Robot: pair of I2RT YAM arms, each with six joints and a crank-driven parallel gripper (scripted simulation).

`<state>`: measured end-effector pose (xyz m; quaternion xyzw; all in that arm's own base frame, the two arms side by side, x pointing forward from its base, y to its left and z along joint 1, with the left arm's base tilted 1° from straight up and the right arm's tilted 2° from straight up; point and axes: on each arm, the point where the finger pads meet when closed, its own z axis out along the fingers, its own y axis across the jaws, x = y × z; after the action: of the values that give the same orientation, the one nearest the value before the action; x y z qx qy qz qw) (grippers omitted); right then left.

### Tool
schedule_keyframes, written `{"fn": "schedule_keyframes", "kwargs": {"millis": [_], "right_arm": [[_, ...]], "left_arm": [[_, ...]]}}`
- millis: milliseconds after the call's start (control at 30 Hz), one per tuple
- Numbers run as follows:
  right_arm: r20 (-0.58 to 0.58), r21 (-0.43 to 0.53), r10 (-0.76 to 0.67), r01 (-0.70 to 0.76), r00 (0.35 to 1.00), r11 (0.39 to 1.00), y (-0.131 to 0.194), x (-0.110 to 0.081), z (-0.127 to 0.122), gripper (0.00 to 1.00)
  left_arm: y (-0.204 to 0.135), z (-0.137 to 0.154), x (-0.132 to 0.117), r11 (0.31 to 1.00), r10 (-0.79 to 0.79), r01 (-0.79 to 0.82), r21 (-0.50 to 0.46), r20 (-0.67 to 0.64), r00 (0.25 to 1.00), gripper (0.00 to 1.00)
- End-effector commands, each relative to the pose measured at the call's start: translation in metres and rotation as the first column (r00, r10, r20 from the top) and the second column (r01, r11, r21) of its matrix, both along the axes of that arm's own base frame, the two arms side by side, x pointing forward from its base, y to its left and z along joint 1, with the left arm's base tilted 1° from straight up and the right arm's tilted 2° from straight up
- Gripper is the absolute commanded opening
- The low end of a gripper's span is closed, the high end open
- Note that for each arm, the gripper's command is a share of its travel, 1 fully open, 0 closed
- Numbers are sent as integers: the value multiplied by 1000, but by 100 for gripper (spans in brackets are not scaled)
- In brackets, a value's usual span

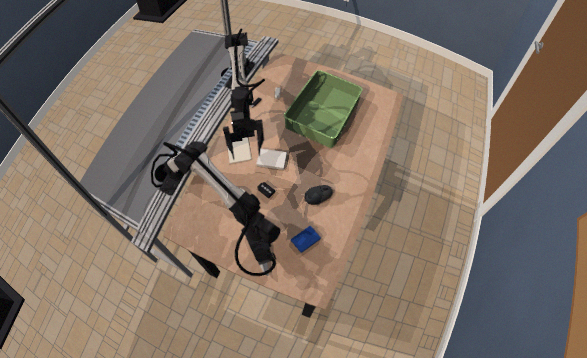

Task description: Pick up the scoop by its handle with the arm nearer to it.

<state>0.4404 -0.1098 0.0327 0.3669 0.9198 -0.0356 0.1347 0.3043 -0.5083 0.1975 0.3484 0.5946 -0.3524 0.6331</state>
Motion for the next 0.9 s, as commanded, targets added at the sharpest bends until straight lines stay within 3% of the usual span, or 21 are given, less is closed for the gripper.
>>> {"fn": "schedule_keyframes", "kwargs": {"millis": [0,133,167,467,867], "right_arm": [[-23,-3,-4,4,1000,1000,-3,-2,-11,0],[8,-11,-4,4,1000,1000,-4,2,13,0],[34,-17,-4,4,999,1000,-4,3,31,0],[7,-11,-4,4,1000,1000,-5,-3,92,0],[-19,-4,-5,5,1000,1000,-5,-3,92,0]], "left_arm": [[-3,-3,-8,1000,-7,7,-8,-5,1000,100],[-3,-3,-8,1000,-7,7,-8,-5,1000,100],[-3,-3,-8,1000,-7,7,-8,-5,1000,100],[-3,-3,-8,1000,-7,7,-8,-5,1000,100],[-3,-3,-8,1000,-7,7,-8,-5,1000,100]]}}
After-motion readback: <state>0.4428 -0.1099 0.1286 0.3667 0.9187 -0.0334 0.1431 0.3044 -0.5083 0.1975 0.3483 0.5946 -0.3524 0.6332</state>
